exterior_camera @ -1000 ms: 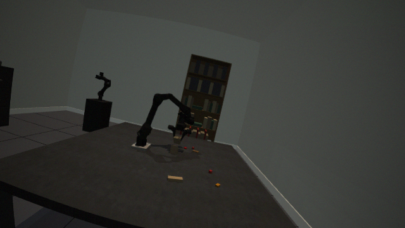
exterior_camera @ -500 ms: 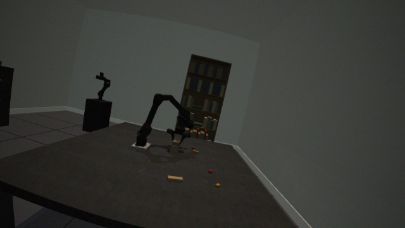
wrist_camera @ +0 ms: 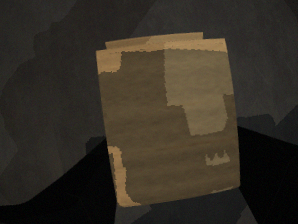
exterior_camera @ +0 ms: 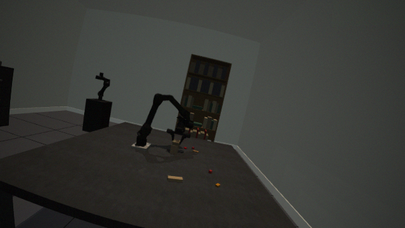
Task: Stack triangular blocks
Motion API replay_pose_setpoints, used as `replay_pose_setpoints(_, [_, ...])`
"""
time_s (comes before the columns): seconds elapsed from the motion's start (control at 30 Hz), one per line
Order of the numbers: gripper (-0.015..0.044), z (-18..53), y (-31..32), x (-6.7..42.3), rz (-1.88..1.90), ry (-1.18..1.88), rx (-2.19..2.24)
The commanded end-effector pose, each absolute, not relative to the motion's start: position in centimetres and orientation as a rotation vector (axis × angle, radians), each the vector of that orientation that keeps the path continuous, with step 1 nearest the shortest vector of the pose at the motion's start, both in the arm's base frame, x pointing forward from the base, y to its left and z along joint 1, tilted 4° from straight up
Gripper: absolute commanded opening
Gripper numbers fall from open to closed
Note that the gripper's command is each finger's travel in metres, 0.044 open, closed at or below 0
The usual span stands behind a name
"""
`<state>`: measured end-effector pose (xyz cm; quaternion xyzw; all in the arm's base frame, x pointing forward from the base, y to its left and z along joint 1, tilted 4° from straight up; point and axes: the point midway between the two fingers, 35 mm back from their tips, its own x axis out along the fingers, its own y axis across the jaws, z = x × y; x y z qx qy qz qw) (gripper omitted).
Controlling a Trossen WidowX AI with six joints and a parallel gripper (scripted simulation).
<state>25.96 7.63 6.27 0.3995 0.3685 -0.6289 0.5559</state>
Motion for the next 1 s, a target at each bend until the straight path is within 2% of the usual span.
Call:
replay_pose_setpoints(0.0, [0.0, 6.3, 7.6, 26.0, -1.479, 0.87, 0.936])
replay_pose_setpoints(0.97, [0.0, 4.9, 6.9, 25.9, -1.479, 0.869, 0.935])
